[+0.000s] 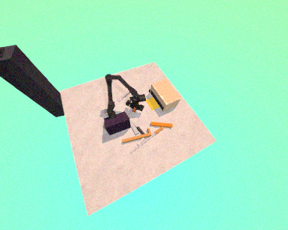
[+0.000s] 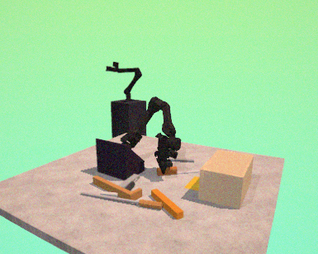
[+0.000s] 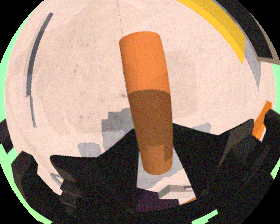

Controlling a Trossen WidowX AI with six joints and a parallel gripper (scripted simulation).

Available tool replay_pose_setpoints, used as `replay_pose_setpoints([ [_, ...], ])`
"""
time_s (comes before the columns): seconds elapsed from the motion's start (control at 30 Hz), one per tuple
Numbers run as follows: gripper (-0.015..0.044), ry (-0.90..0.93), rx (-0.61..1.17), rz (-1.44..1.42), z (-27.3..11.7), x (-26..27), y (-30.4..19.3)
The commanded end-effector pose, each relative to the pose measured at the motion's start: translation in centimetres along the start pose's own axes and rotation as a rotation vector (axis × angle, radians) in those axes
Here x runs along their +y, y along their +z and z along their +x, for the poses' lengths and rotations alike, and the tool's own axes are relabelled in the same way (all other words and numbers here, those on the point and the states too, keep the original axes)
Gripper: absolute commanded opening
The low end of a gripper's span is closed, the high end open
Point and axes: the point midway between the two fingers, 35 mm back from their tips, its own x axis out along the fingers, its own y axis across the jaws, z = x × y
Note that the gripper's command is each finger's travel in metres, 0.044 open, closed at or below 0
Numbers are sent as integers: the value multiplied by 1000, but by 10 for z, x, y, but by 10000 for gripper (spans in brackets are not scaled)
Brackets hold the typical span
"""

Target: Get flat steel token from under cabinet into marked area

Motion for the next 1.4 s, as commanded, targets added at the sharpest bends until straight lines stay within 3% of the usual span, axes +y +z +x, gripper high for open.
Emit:
replay_pose_setpoints([
  [0.0, 0, -3, -4, 3, -1, -6, -4],
  [1.37, 0, -6, -2, 3, -1, -41, -37],
])
